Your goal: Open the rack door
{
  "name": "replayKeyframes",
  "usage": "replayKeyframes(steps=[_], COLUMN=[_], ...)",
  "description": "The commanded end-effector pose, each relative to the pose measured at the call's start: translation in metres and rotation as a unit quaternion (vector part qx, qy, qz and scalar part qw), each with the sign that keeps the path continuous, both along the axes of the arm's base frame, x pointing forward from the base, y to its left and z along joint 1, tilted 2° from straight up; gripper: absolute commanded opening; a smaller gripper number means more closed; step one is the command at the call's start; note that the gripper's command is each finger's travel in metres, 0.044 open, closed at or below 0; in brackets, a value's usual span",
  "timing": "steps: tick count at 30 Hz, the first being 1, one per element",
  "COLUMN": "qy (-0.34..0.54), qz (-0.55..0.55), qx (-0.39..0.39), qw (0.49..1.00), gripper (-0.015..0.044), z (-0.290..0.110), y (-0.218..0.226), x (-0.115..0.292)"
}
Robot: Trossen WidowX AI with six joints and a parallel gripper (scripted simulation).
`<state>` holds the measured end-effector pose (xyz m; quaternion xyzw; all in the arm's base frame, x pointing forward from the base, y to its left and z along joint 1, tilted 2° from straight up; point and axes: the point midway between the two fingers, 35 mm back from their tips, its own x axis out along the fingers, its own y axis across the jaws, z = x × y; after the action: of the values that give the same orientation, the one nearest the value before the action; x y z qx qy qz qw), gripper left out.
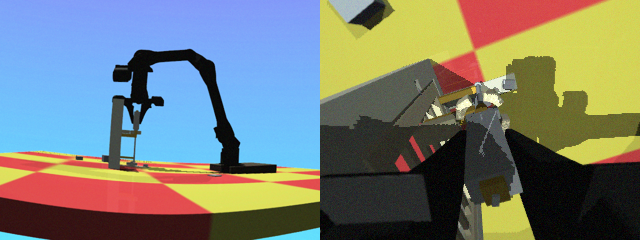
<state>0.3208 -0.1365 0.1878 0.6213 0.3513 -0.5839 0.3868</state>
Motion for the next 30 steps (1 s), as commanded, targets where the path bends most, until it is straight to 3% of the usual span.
replayKeyframes(steps=[1,4,15,23,30], qy=[0.000,0.000,0.000,0.002,0.005], qz=[-0.030,-0.030,-0.030,0.130,0.299], qx=[0.002,0.002,0.002,-0.009,-0.021], qw=[1.000,1.000,1.000,0.991,0.954], gripper=[0.0010,0.0010,0.0282,0.0282,0.0282], z=[-0.0005,-0.0005,-0.0005,-0.0004,-0.0004], y=[-0.0004,-0.0004,-0.0004,-0.0004,-0.0004], x=[-0.0001,-0.0001,-0.0001,-0.0001,-0.0001])
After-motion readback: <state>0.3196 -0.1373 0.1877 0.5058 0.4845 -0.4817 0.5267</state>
